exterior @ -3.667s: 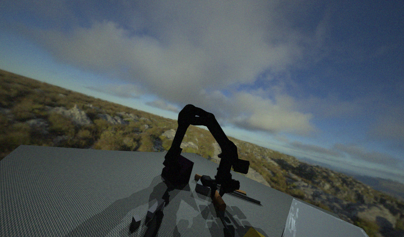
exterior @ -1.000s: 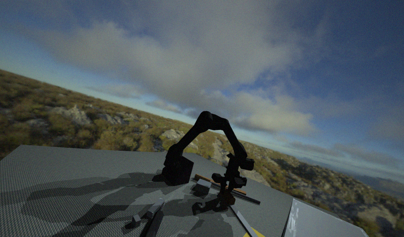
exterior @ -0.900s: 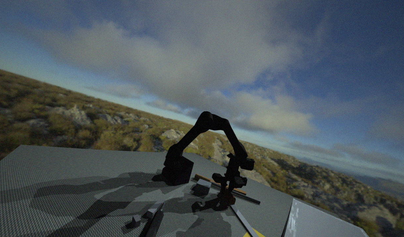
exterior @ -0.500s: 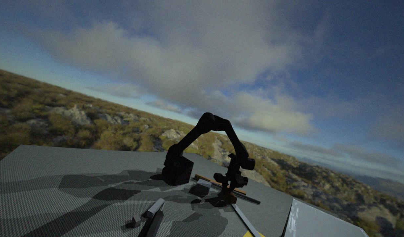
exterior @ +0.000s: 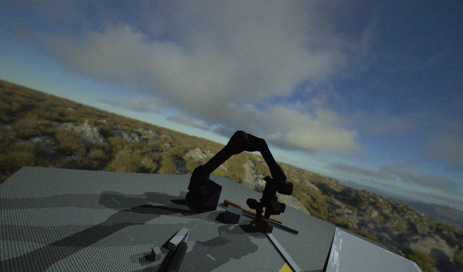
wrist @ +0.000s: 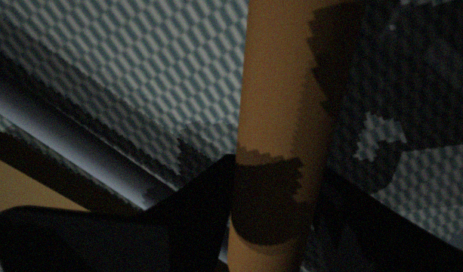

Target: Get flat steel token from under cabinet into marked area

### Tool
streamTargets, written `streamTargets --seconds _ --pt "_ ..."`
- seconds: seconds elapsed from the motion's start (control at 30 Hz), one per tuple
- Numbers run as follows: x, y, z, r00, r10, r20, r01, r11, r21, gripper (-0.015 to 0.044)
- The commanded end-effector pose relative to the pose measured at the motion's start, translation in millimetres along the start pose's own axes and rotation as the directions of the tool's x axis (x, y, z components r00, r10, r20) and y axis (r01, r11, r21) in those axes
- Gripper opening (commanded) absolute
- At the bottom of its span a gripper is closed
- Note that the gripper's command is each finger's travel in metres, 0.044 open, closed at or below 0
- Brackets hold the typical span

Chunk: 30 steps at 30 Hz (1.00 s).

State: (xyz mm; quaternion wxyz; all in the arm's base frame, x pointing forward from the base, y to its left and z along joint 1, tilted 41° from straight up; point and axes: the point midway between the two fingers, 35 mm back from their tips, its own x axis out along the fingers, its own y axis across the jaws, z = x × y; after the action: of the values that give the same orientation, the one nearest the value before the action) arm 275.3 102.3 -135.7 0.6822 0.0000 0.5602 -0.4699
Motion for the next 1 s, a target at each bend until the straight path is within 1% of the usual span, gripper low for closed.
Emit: streamTargets --seconds 0.0,0.73,0.97 --pt "-2.5 6.5 -2.8 1.000 0.012 -0.003 -0.012 1.000 -0.002 0.0000" --pt "-2.6 6.6 -2.6 1.000 0.012 -0.003 -0.012 0.989 -0.150 0.0000" --pt "-2.6 7.0 5.2 1.000 0.012 -0.002 -0.012 0.990 -0.139 0.0000"
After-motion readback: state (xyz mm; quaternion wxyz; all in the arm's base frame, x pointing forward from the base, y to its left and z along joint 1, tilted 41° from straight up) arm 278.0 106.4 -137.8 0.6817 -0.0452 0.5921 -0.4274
